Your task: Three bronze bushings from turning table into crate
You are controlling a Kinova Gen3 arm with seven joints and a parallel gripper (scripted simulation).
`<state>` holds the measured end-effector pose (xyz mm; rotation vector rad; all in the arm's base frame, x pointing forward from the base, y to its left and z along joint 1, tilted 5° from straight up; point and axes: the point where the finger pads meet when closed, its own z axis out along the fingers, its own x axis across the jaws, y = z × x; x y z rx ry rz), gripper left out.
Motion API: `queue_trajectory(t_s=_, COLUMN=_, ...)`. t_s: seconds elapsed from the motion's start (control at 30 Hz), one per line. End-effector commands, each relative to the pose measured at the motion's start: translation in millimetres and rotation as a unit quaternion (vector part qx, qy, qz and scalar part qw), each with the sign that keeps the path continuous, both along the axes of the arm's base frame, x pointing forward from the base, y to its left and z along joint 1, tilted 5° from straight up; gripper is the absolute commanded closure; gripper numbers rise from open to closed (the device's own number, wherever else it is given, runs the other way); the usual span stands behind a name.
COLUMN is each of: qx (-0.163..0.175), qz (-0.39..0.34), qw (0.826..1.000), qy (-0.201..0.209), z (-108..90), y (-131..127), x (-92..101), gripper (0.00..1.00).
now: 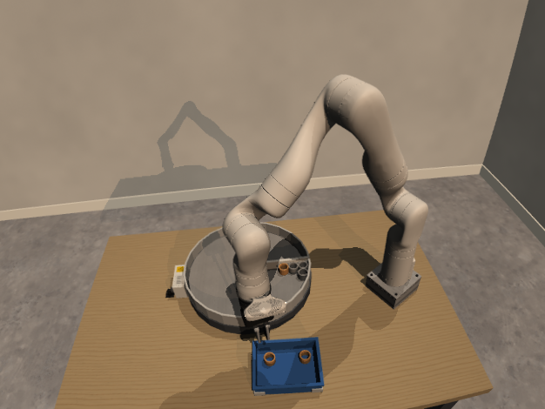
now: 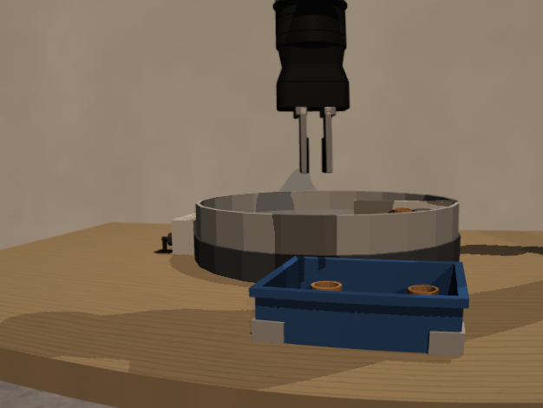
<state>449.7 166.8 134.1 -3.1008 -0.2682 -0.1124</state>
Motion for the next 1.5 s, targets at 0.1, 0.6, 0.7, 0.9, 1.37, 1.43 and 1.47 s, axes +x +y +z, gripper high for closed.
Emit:
queue_trajectory(t_s=0.1, qx=0.0, qz=0.0, qw=1.0, qy=-0.001, z=0.9, y=0.2, x=0.5, gripper=0.58)
queue_trajectory(t_s=0.6, qx=0.0, qz=0.0, qw=1.0, qy=-0.001, z=-4.9, y=-47.5, x=-16.1, gripper=0.6)
queue_trajectory(t_s=0.7, qx=0.0, qz=0.0, qw=1.0, qy=-0.001, z=-4.9, y=-47.5, x=-16.1, gripper=0.6)
queue_trajectory(t_s=0.9, qx=0.0, qz=0.0, qw=1.0, qy=-0.001, z=-10.9, y=-95.0, x=-32.7, gripper=0.6)
queue_trajectory(t_s=1.37, qx=0.0, qz=0.0, qw=1.0, qy=-0.001, z=-13.4, y=-113.9, x=-39.4, gripper=0.6)
queue_trajectory(t_s=1.43, qx=0.0, qz=0.0, qw=1.0, qy=-0.001, z=-15.7, y=-133.0, x=-46.0, gripper=0.6)
queue_trajectory(t_s=1.47, qx=0.0, qz=0.0, qw=1.0, qy=-0.001, z=-16.9, y=-142.5, x=-49.3, gripper=0.6)
